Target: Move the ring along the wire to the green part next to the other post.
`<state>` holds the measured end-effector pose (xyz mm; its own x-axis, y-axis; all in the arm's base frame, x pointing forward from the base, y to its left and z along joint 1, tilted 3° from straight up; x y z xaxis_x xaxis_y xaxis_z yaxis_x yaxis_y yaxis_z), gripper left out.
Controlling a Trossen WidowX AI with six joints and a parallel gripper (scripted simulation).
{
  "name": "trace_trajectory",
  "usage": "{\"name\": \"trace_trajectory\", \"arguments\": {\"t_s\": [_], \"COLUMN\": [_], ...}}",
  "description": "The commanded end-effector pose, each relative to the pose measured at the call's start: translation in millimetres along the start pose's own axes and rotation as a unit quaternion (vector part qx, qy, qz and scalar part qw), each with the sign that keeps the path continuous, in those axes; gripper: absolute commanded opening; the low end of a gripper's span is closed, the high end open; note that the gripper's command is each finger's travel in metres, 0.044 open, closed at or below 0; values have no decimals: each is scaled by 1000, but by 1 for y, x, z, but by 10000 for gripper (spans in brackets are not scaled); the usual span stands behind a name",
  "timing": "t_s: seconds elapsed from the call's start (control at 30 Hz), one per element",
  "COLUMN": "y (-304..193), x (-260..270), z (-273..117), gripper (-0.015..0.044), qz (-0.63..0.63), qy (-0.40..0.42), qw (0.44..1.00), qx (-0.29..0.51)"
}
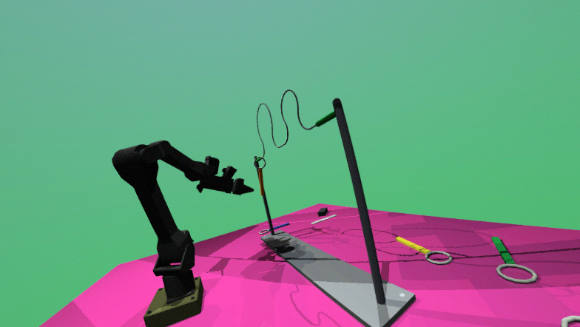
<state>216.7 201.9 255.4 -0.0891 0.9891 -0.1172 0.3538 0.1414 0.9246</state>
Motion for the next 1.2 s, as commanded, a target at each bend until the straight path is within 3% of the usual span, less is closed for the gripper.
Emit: {"name": "trace_trajectory", "arguments": {"t_s": [0.0,0.3,0.47,0.67,1.17], "y": [0,0,-1,-1,-1], "x": [-1,-1,-4,-5,-5], "z": [0,0,-41,-43,-43], "gripper": [160,160,291,440,440], "qz": [2,2,-1,-1,-1], "qy": [-2,-2,1,1,1], "qw": [1000,1000,1000,1000,1000], "qx": [-1,-1,-3,-3,-3]}}
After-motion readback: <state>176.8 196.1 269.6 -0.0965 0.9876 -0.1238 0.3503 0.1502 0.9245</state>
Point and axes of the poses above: the point midway between the two fingers, 35 mm back from their tips, its own z axis out along the fingers, its own x axis across the jaws, y = z × x, the point moved 7 cm from there along -z, back along the fingers, and after that the axes turned 9 degrees about -z, right-handed, at the moved point
